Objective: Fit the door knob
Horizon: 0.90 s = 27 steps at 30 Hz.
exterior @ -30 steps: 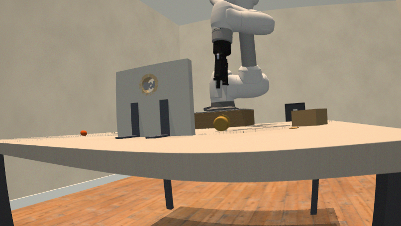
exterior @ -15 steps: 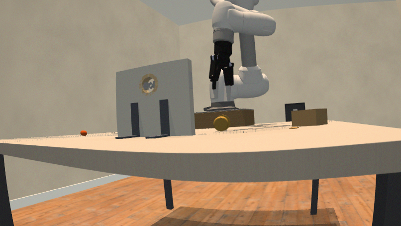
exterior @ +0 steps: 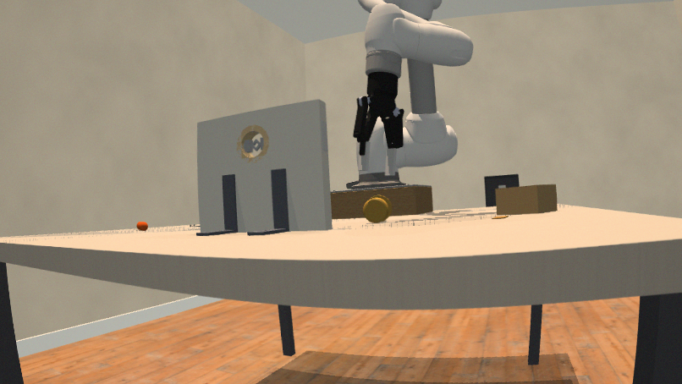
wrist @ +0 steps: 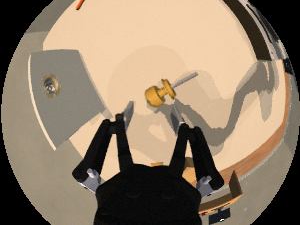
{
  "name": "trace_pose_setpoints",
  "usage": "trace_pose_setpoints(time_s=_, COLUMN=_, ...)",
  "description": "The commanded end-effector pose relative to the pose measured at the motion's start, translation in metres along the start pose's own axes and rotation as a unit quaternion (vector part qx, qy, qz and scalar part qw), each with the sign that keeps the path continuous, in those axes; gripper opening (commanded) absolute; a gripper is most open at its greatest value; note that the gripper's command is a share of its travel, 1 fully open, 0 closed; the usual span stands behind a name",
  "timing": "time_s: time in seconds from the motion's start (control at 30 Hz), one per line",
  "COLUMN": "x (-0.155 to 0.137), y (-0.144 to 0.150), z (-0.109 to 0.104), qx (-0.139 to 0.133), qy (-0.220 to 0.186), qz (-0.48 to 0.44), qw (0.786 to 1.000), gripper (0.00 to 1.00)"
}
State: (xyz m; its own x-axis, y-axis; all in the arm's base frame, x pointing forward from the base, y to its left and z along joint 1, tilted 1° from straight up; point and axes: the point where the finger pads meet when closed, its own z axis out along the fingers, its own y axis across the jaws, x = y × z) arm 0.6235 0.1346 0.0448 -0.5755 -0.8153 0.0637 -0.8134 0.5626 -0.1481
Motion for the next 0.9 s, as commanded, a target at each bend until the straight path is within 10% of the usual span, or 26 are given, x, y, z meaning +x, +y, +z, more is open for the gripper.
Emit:
trace_pose_setpoints(time_s=0.0, x=0.0, y=0.0, z=0.001, qx=0.001, qy=0.007, qz=0.072, qw=0.997, gripper=0.57)
trace_pose_setpoints(time_s=0.53, x=-0.003, y=0.003, z=0.009, qx=0.003, qy=0.019, qz=0.208, qw=0.978, gripper=0.57)
trace_pose_setpoints(time_s=0.87, x=-0.004, y=0.004, z=0.011, qx=0.004, qy=0.032, qz=0.371, qw=0.928, gripper=0.57)
